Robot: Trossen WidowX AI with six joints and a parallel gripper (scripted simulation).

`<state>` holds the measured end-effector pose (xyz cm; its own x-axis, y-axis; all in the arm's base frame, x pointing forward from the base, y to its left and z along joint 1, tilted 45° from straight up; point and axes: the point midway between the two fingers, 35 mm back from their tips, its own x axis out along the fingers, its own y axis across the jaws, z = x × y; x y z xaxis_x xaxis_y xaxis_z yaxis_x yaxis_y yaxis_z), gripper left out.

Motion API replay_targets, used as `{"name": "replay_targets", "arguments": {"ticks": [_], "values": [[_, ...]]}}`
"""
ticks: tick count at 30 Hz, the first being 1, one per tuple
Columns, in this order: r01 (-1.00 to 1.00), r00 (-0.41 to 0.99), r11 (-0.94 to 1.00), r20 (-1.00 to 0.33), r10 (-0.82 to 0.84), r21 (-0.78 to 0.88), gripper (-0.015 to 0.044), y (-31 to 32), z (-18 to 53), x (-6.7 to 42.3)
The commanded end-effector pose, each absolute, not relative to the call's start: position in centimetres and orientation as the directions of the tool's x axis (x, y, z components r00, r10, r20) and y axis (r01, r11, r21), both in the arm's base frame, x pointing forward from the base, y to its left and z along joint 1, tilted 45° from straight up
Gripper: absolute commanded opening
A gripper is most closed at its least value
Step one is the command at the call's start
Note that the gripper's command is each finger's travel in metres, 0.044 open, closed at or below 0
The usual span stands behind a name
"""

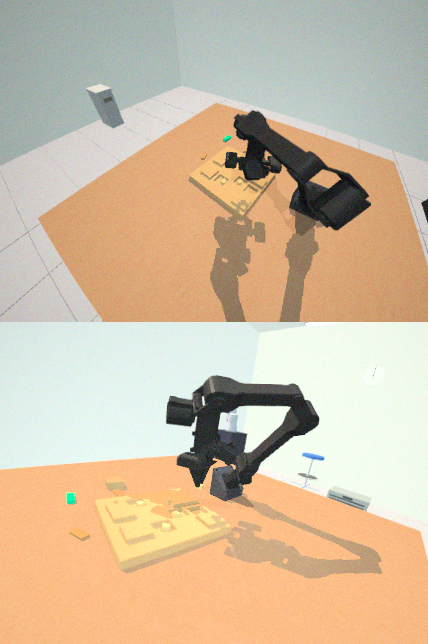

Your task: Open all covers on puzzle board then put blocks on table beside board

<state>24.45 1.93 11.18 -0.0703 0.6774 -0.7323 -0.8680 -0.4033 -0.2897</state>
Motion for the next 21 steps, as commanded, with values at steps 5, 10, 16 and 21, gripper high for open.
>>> {"name": "replay_targets", "arguments": {"ticks": [5,10,16,21], "values": [[-0.869,-0.068,-0.402,-0.735,0.675,-0.289,0.008,3.7,12.9,25.9],[-0.869,-0.066,-0.402,-0.737,0.673,-0.289,0.008,4.8,14.0,26.6],[-0.869,-0.064,-0.401,-0.737,0.673,-0.291,0.008,6.2,15.4,27.4],[-0.868,-0.063,-0.4,-0.736,0.674,-0.293,0.008,7.5,16.5,27.9]]}}
